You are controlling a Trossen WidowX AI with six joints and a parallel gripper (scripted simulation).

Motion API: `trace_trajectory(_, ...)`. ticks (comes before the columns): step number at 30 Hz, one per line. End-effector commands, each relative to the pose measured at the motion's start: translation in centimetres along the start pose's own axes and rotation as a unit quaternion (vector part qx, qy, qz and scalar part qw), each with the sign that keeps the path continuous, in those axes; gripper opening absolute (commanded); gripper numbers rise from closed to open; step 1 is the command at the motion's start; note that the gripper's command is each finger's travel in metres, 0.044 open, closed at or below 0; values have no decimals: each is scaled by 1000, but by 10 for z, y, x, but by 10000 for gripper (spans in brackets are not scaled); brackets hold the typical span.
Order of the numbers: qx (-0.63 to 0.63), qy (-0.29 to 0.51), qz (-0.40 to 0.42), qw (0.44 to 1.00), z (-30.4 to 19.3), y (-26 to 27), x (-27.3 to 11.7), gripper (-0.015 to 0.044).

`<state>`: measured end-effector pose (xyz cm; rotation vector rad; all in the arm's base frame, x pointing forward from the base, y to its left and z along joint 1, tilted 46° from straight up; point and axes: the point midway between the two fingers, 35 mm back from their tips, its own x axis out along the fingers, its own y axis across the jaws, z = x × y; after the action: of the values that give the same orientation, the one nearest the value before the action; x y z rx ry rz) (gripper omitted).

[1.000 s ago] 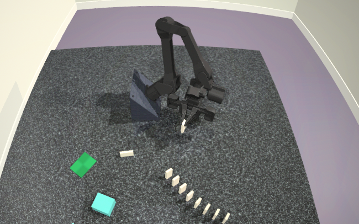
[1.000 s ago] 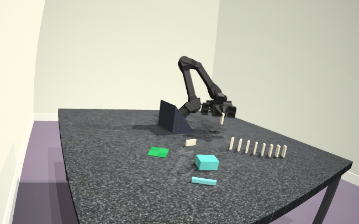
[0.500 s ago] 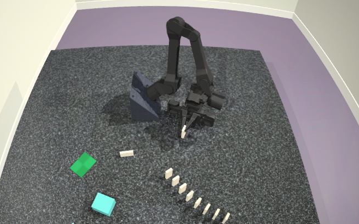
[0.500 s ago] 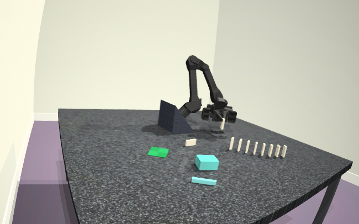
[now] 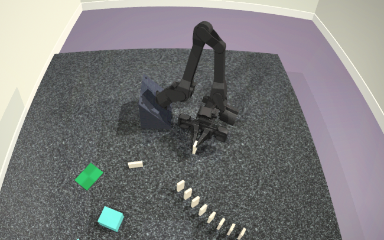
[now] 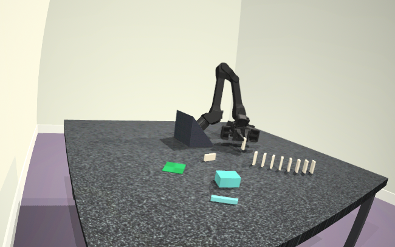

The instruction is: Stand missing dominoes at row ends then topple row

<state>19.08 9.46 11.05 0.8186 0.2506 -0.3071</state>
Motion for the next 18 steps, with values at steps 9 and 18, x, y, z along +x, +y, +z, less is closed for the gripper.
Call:
trace_trajectory(9,0,-1,1,1000,-13,-4,3,22)
trace_trajectory(18,0,-1,1,1000,-13,-4,3,101)
